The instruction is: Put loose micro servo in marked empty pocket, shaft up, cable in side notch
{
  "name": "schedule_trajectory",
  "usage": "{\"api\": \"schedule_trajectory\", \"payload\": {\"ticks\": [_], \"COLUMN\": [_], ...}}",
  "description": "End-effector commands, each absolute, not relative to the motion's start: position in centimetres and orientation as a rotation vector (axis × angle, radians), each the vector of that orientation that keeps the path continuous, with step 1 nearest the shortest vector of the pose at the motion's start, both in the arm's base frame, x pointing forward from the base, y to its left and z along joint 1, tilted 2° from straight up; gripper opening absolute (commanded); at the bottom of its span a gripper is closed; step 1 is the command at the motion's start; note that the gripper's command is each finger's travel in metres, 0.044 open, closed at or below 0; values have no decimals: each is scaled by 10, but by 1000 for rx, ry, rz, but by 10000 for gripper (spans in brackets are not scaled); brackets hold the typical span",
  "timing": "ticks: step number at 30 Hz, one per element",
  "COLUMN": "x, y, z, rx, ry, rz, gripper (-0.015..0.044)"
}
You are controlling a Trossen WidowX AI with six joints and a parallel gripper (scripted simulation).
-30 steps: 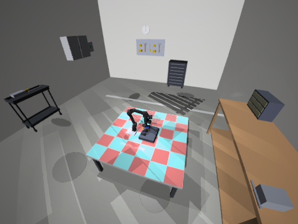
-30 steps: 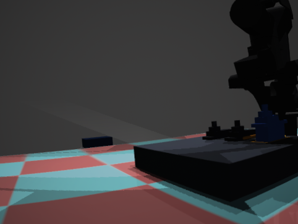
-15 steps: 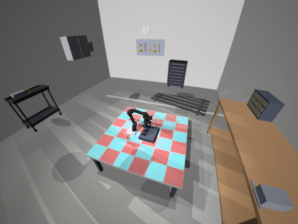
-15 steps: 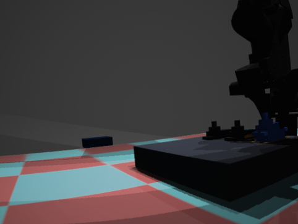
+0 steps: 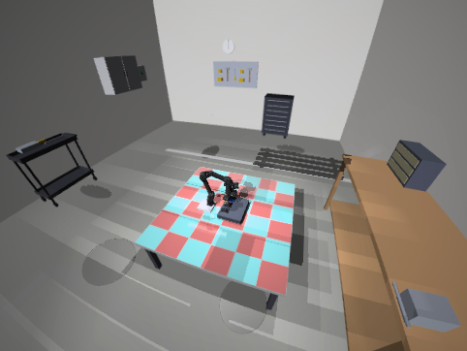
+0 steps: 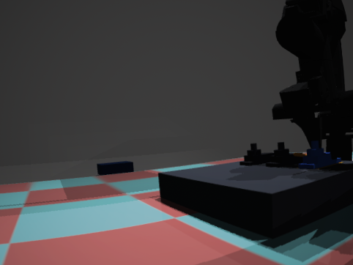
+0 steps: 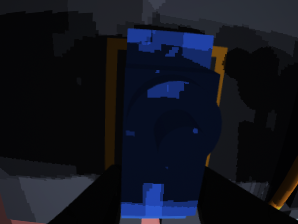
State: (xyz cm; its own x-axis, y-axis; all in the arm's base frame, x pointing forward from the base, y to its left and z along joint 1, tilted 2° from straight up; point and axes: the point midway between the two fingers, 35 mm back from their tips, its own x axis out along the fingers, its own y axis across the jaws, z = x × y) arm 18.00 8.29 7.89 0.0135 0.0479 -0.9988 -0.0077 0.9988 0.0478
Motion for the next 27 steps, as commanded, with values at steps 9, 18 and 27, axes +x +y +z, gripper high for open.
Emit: {"api": "schedule_trajectory", "payload": {"ticks": [9,18,27], "x": [180,185,254], "y": [82,82,82], "z": [97,117,163], "rx": [35,37,39], "ry": [1553,1550,1543], "rz": [40,42,36], "gripper": [188,266,440]}}
